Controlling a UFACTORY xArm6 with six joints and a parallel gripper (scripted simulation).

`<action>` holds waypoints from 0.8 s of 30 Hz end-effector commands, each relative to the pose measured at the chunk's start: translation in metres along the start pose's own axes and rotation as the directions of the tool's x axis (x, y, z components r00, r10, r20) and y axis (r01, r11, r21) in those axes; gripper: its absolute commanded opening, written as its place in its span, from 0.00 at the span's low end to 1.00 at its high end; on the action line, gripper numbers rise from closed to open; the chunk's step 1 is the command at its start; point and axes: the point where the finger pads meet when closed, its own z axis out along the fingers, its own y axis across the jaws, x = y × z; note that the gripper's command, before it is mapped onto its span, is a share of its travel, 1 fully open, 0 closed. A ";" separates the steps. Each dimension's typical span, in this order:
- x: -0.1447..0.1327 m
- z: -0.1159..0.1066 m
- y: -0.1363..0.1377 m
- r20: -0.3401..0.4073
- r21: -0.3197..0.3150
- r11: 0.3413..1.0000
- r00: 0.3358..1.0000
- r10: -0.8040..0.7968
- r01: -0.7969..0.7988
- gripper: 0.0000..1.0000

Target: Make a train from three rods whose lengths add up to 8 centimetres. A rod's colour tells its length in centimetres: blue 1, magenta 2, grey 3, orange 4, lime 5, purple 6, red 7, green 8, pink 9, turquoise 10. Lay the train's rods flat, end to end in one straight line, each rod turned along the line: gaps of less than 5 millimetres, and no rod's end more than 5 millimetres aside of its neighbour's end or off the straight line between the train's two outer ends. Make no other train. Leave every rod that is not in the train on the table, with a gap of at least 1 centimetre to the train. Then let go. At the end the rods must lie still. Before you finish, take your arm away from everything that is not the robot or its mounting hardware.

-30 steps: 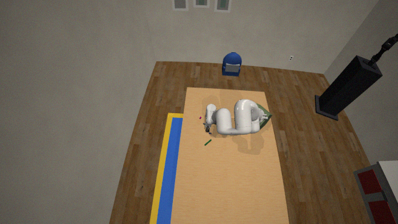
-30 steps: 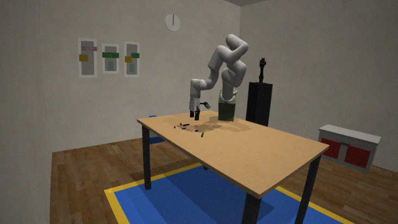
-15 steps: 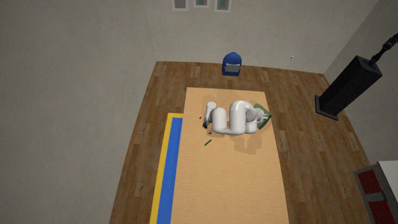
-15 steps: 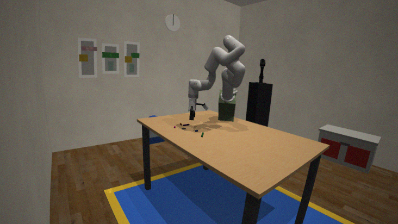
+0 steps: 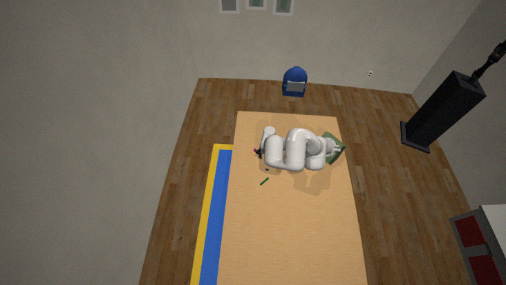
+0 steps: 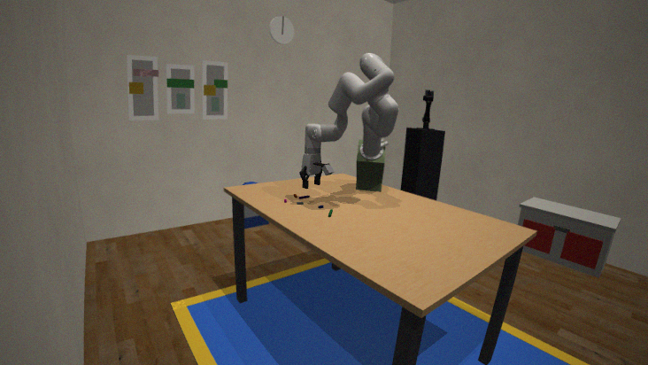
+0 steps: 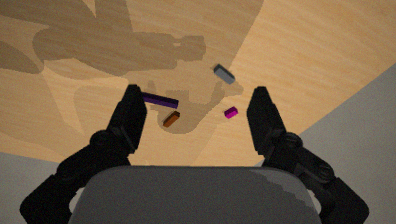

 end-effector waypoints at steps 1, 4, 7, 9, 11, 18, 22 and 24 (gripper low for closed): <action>-0.009 0.001 -0.004 -0.002 0.014 0.986 0.986 0.166 -0.165 1.00; -0.012 0.002 -0.006 -0.001 0.014 0.971 0.971 0.240 -0.240 1.00; -0.019 0.003 -0.009 0.000 0.014 0.932 0.932 0.362 -0.362 1.00; -0.021 0.004 -0.011 0.001 0.014 0.912 0.912 0.410 -0.410 1.00; -0.025 0.004 -0.013 0.002 0.014 0.878 0.878 0.478 -0.478 1.00; -0.038 0.006 -0.022 0.003 0.012 0.721 0.721 0.693 -0.693 1.00; -0.042 0.007 -0.024 0.003 0.012 0.666 0.666 0.746 -0.746 1.00; -0.048 0.008 -0.028 0.003 0.011 0.565 0.565 0.825 -0.825 1.00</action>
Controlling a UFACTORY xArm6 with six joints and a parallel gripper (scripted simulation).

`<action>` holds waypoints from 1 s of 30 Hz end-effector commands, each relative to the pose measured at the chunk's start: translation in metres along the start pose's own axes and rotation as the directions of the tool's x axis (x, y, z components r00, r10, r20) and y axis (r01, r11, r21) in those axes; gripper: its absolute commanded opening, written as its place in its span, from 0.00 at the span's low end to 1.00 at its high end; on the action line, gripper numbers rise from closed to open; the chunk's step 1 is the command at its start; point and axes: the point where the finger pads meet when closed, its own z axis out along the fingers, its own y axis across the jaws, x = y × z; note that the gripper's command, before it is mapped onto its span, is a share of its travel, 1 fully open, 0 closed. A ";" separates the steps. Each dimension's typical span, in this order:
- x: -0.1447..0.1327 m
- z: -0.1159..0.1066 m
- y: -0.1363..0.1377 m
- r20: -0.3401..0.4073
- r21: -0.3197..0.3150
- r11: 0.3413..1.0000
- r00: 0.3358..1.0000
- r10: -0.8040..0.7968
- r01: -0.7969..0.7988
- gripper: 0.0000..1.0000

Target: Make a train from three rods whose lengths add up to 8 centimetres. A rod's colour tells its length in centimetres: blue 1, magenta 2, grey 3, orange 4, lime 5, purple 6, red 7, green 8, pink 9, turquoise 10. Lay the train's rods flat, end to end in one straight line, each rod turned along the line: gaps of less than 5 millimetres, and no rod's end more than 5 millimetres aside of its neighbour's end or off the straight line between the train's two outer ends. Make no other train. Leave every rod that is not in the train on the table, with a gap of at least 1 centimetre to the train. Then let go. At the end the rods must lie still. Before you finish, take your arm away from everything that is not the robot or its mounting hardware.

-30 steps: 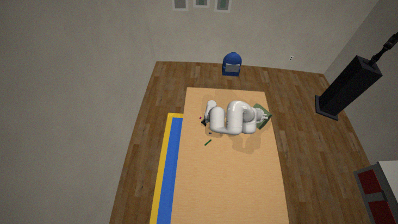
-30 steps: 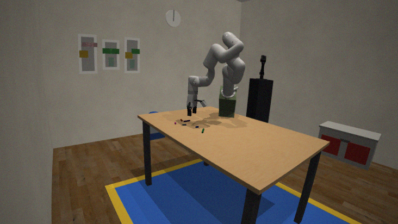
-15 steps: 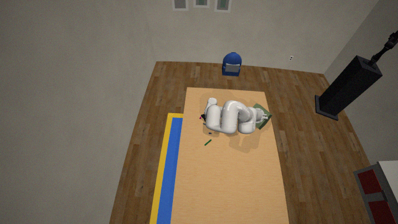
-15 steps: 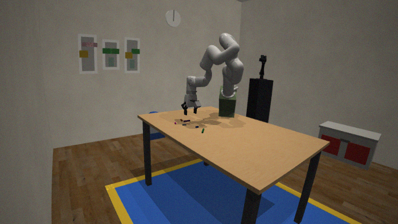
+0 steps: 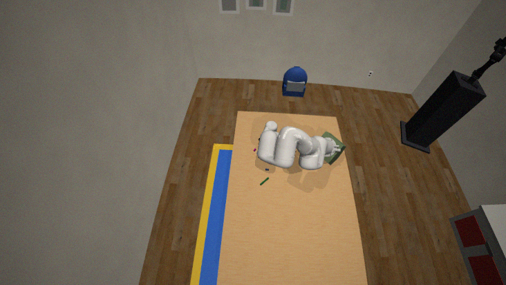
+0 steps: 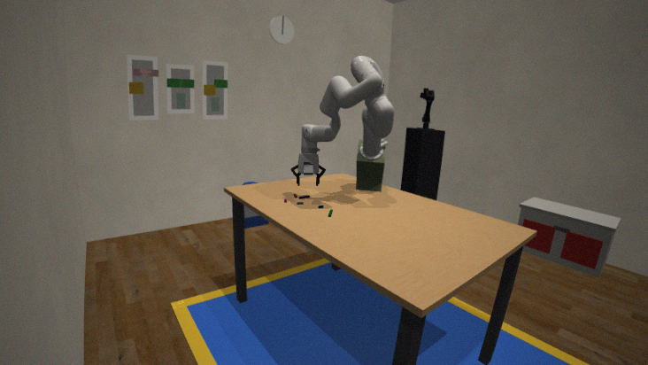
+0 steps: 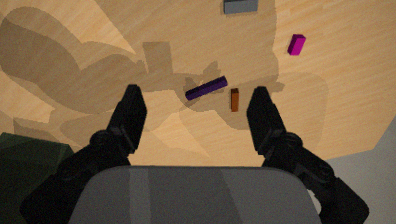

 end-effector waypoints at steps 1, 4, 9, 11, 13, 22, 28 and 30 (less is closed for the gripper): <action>-0.009 0.001 0.003 0.004 0.009 0.986 0.986 0.166 -0.166 1.00; -0.015 0.002 0.004 0.003 0.008 0.963 0.963 0.270 -0.270 1.00; -0.026 0.003 0.006 0.000 0.007 0.894 0.894 0.448 -0.448 1.00; -0.030 0.003 0.007 -0.001 0.007 0.857 0.857 0.515 -0.515 1.00; -0.035 0.004 0.008 -0.002 0.007 0.815 0.815 0.579 -0.579 1.00; -0.052 0.005 0.010 -0.009 0.009 0.614 0.614 0.790 -0.790 1.00; -0.059 0.006 0.011 -0.012 0.011 0.514 0.514 0.858 -0.858 1.00; -0.059 0.006 0.011 -0.012 0.012 0.506 0.506 0.862 -0.862 1.00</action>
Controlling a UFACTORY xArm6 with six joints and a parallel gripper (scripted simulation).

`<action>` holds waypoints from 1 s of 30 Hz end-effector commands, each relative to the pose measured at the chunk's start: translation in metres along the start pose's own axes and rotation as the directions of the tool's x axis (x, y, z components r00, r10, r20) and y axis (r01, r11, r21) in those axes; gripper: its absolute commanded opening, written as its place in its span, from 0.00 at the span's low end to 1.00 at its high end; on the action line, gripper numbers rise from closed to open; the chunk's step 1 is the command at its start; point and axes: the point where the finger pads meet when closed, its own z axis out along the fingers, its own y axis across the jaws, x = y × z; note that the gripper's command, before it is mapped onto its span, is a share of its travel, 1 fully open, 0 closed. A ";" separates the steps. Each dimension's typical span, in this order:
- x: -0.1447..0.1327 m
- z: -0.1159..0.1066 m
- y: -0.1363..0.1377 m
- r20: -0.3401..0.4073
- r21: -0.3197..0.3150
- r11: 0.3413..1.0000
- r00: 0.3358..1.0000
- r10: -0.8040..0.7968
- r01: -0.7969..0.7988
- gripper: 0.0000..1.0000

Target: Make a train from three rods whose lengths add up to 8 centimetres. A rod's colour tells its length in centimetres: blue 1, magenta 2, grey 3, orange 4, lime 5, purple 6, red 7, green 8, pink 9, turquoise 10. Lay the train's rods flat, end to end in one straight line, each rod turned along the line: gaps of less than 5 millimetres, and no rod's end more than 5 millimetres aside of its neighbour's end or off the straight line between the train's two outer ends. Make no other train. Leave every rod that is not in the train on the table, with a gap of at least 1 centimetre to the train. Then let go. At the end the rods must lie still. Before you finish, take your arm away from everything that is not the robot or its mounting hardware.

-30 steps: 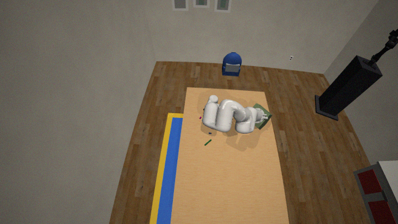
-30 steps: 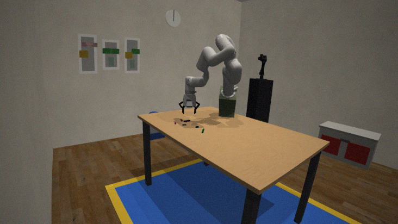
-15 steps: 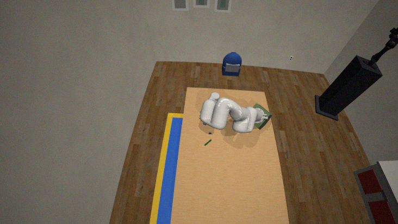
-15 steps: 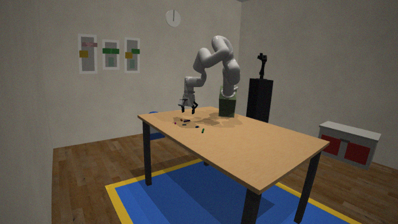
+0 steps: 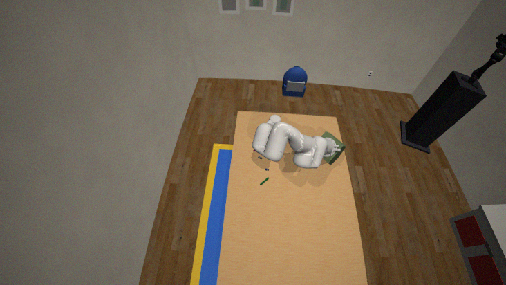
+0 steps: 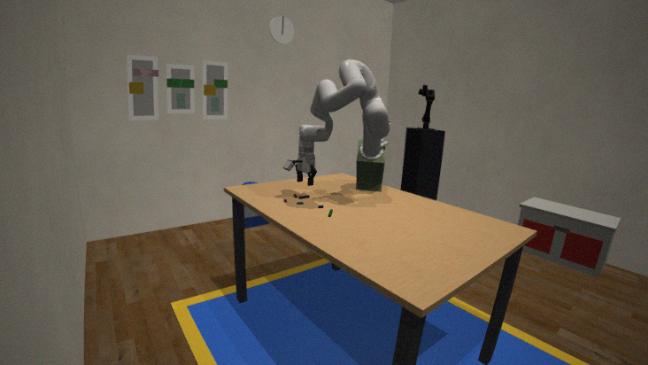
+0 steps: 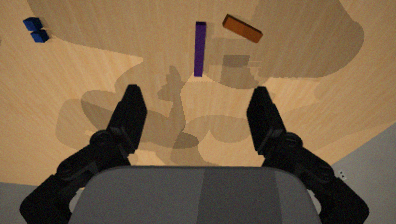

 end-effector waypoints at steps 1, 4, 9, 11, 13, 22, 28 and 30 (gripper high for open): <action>0.000 0.000 0.002 0.002 0.001 1.000 1.000 0.029 -0.029 1.00; 0.000 0.000 0.002 0.002 0.001 1.000 1.000 0.030 -0.030 1.00; 0.000 0.000 0.002 0.002 0.001 1.000 1.000 0.030 -0.030 0.24; 0.000 0.000 0.002 0.002 0.001 1.000 1.000 0.030 -0.030 0.24; 0.000 0.000 0.002 0.002 0.001 1.000 1.000 0.030 -0.030 0.24; 0.000 0.000 0.002 0.002 0.001 1.000 1.000 0.030 -0.030 0.24; 0.000 0.000 0.002 0.002 0.001 1.000 1.000 0.030 -0.030 0.24; 0.000 0.000 0.002 0.002 0.001 1.000 1.000 0.030 -0.030 0.24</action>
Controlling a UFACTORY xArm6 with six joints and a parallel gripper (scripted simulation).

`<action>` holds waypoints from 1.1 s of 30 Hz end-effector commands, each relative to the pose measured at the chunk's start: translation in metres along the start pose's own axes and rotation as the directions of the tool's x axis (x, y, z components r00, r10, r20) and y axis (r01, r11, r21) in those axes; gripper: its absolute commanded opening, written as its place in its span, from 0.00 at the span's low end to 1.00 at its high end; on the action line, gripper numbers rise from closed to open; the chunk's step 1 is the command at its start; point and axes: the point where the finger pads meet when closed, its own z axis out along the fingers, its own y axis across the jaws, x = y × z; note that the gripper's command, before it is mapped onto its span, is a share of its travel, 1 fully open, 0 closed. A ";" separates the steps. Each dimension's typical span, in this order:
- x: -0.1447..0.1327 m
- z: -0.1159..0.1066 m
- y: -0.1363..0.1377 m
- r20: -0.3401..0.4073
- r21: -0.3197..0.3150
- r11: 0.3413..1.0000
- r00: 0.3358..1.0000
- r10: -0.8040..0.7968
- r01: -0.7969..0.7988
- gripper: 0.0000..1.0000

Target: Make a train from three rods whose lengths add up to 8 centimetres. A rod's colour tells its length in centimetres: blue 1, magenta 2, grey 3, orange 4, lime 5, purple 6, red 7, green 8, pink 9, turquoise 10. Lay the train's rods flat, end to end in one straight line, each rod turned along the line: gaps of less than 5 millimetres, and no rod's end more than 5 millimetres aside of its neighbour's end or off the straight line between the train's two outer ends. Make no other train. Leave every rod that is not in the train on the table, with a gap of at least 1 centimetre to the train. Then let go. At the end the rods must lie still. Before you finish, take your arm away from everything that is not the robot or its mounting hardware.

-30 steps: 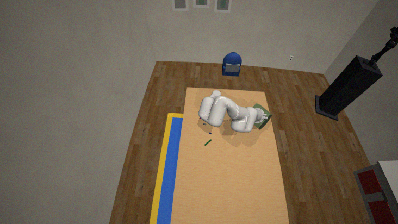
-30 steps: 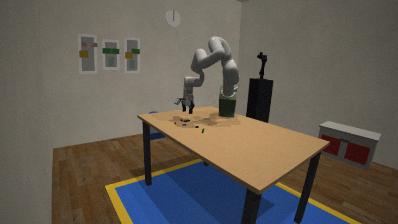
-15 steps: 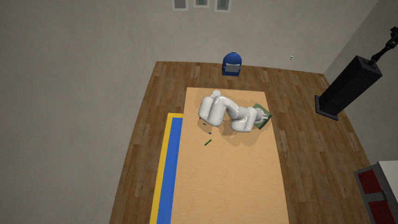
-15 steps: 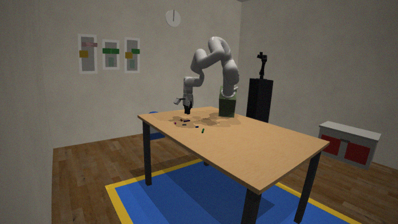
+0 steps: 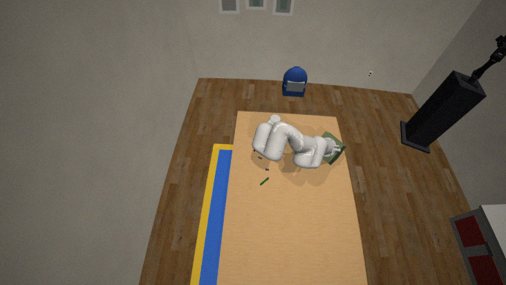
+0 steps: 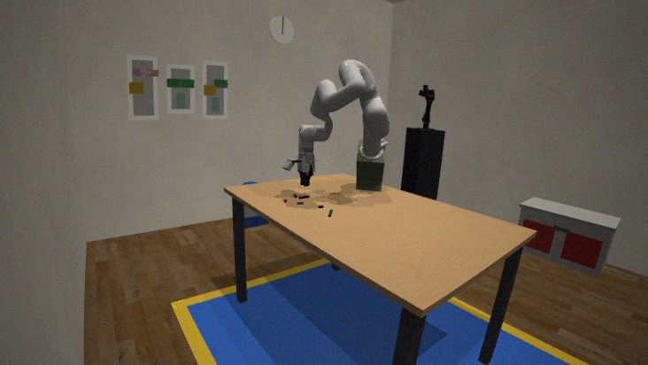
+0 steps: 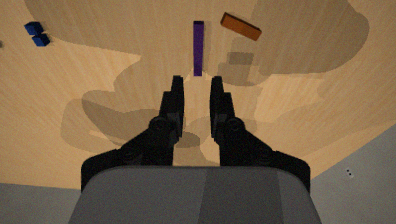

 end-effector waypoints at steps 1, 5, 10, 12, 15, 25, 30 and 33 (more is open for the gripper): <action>0.001 -0.001 0.000 -0.001 -0.001 1.000 1.000 0.000 0.000 0.24; 0.001 -0.001 0.000 -0.001 -0.001 1.000 1.000 0.000 0.000 0.24; 0.001 -0.001 0.000 -0.001 -0.001 1.000 1.000 0.000 0.000 0.24; 0.001 0.000 0.000 -0.001 -0.001 1.000 1.000 0.000 0.000 0.24; 0.001 0.000 0.000 -0.001 -0.001 1.000 1.000 0.000 0.000 0.24; 0.001 0.005 0.000 -0.001 -0.001 1.000 1.000 0.000 0.000 0.24; 0.001 0.010 0.000 -0.001 -0.001 1.000 1.000 0.000 0.000 0.24; 0.001 0.014 0.000 -0.001 -0.001 1.000 1.000 0.000 0.000 0.24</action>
